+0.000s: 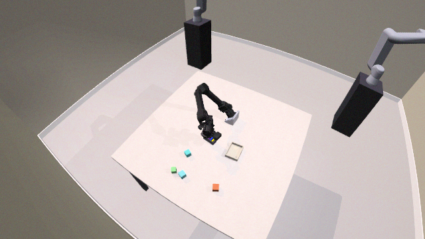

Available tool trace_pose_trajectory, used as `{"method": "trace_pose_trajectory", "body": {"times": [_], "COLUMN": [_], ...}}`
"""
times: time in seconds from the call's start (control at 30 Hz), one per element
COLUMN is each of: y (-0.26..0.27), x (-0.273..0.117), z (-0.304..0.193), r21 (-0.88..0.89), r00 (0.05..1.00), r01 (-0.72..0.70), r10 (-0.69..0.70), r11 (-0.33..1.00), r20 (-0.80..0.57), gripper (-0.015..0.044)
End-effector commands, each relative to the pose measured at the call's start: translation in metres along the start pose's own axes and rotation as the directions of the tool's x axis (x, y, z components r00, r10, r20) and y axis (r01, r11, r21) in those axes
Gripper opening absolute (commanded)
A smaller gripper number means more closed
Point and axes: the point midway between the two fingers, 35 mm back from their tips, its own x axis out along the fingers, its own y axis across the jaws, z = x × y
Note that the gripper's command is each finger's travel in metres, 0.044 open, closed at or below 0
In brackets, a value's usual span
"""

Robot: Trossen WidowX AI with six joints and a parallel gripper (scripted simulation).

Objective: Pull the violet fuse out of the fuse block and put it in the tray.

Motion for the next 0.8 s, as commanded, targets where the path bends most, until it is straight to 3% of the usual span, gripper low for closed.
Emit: {"method": "trace_pose_trajectory", "body": {"times": [0.0, 0.77], "y": [0.0, 0.001], "x": [-0.003, -0.014], "z": [0.001, 0.001], "r21": [0.005, 0.003], "r00": [1.0, 1.0], "r01": [-0.003, -0.003], "r10": [0.003, 0.003], "r11": [1.0, 1.0], "r20": [0.001, 0.001], "gripper": [0.0, 0.0]}}
